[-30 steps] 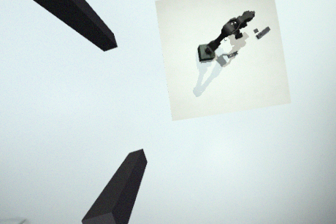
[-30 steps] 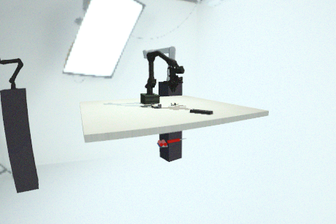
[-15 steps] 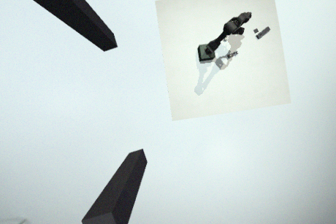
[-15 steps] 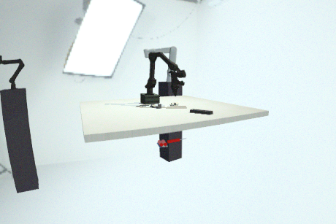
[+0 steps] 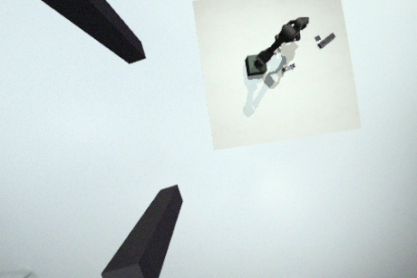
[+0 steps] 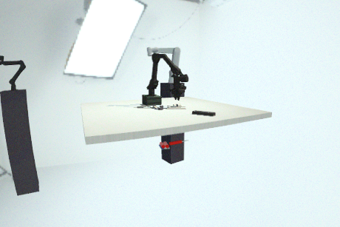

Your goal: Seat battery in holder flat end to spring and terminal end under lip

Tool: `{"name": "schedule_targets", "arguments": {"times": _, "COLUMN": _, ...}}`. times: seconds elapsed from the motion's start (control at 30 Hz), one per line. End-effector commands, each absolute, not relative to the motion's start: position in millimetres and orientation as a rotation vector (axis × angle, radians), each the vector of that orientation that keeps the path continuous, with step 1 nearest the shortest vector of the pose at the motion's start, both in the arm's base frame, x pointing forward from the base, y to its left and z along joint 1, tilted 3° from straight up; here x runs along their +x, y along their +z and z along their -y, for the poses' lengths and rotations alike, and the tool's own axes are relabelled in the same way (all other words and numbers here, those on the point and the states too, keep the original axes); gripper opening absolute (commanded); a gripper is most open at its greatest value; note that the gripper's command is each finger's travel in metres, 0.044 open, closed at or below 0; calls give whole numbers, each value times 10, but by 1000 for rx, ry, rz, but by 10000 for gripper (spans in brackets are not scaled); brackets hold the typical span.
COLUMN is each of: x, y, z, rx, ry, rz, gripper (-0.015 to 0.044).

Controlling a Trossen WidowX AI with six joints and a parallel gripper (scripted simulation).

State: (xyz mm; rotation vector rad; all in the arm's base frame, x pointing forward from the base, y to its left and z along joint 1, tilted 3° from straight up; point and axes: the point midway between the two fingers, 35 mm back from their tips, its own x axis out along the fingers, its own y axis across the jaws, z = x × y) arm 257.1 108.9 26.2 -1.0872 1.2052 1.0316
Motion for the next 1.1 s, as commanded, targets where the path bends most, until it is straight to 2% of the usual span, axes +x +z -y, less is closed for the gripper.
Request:
{"name": "schedule_targets", "arguments": {"times": 0.0, "x": 2563, "y": 180, "z": -1081, "rx": -1096, "ry": 1041, "rz": -1217, "gripper": 239}}
{"name": "schedule_targets", "arguments": {"times": 1.0, "x": 2588, "y": -264, "z": -1085, "rx": -1096, "ry": 1041, "rz": -1217, "gripper": 239}}
{"name": "schedule_targets", "arguments": {"times": 1.07, "x": 2588, "y": -264, "z": -1085, "rx": -1096, "ry": 1041, "rz": -1217, "gripper": 187}}
